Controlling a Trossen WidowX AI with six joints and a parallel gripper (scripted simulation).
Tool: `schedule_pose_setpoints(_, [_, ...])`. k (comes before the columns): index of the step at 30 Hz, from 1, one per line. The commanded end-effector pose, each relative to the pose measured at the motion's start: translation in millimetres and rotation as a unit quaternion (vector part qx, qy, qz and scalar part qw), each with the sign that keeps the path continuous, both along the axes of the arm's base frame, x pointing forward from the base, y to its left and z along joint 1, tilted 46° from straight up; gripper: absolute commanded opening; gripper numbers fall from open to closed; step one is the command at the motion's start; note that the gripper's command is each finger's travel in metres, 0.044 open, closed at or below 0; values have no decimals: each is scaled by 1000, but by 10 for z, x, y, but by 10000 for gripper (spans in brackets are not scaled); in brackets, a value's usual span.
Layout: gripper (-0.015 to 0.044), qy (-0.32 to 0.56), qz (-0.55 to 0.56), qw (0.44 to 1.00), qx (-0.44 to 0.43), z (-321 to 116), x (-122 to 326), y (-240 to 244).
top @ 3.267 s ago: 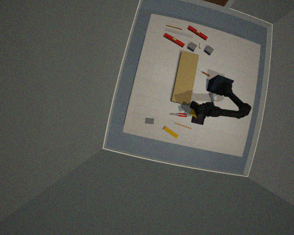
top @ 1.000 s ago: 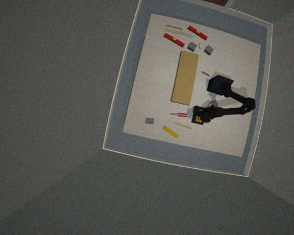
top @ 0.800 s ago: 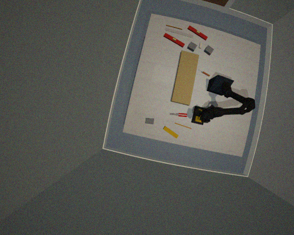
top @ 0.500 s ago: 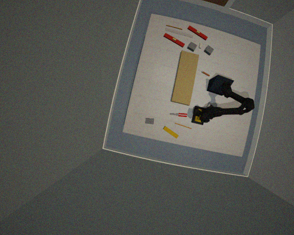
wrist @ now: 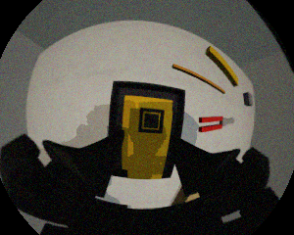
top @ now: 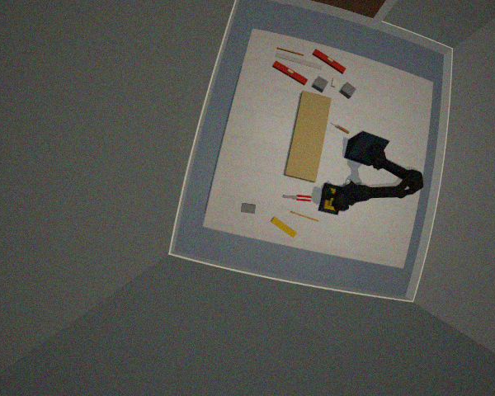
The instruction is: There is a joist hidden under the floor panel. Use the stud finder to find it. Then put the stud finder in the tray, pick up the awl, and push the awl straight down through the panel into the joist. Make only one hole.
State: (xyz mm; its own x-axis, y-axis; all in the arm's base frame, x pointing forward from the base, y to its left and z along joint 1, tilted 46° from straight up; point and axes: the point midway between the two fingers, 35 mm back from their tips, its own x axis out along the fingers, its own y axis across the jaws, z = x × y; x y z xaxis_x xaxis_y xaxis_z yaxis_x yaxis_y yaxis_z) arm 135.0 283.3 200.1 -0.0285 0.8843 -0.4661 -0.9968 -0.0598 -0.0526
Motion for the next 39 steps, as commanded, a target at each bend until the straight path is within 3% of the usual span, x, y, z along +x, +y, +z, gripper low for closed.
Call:
schedule_pose_setpoints(1, [394,-3,1,1000,-1,90,32,-86])
schedule_pose_setpoints(3, [440,-4,2,1000,-4,223,60,-228])
schedule_pose_setpoints(8, [440,-3,1,1000,-2,630,10,-658])
schedule_pose_setpoints(15, [440,16,-35,999,-24,410,221,-653])
schedule_pose_setpoints(22, [440,125,-181,970,-108,-356,930,-1156])
schedule_pose_setpoints(28, [440,251,-292,909,-159,-1141,1292,-1814])
schedule_pose_setpoints(33, [440,366,-369,835,-180,-1795,1264,-2419])
schedule_pose_setpoints(39, [440,517,-433,718,-172,-2524,817,-3013])
